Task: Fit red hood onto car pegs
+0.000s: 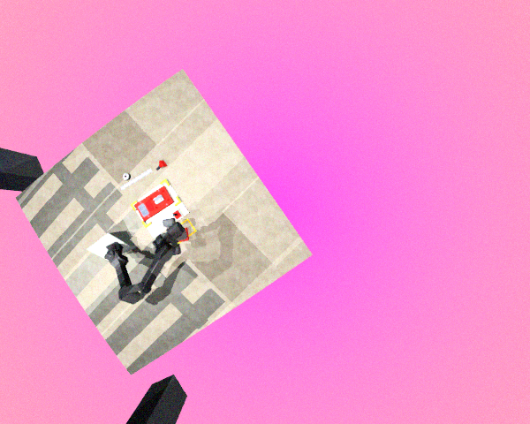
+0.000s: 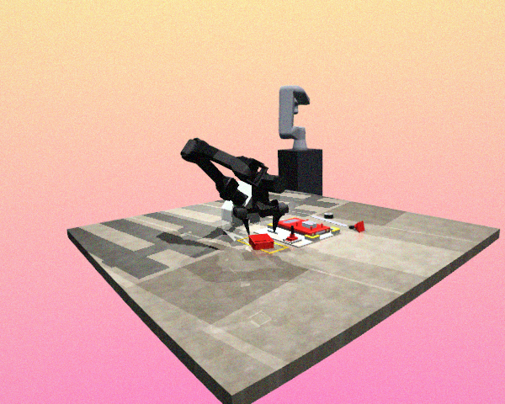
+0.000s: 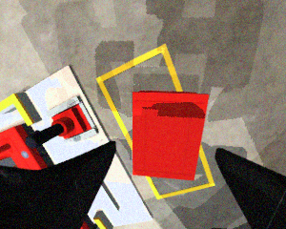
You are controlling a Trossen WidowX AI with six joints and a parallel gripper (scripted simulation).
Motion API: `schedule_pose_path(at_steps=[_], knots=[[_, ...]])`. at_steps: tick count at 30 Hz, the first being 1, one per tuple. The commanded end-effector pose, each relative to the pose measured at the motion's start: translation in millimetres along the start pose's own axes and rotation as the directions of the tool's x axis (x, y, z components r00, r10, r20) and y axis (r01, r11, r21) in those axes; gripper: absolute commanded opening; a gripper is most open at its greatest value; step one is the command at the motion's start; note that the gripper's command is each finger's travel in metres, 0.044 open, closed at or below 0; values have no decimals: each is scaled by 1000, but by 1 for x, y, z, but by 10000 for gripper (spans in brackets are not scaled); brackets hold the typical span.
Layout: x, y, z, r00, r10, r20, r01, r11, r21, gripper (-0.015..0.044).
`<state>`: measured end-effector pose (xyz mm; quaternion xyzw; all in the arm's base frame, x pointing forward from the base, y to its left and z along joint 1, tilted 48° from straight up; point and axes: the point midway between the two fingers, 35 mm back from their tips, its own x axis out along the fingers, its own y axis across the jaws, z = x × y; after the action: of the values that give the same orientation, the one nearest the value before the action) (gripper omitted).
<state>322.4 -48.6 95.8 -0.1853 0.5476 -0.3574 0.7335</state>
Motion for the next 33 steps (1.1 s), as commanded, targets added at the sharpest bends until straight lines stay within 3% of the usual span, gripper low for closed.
schedule_pose_path(at_steps=[1, 33], knots=[[2, -1, 0, 1000, -5, 3, 5, 1000, -2, 440], [18, -3, 0, 1000, -7, 4, 7, 1000, -2, 440]])
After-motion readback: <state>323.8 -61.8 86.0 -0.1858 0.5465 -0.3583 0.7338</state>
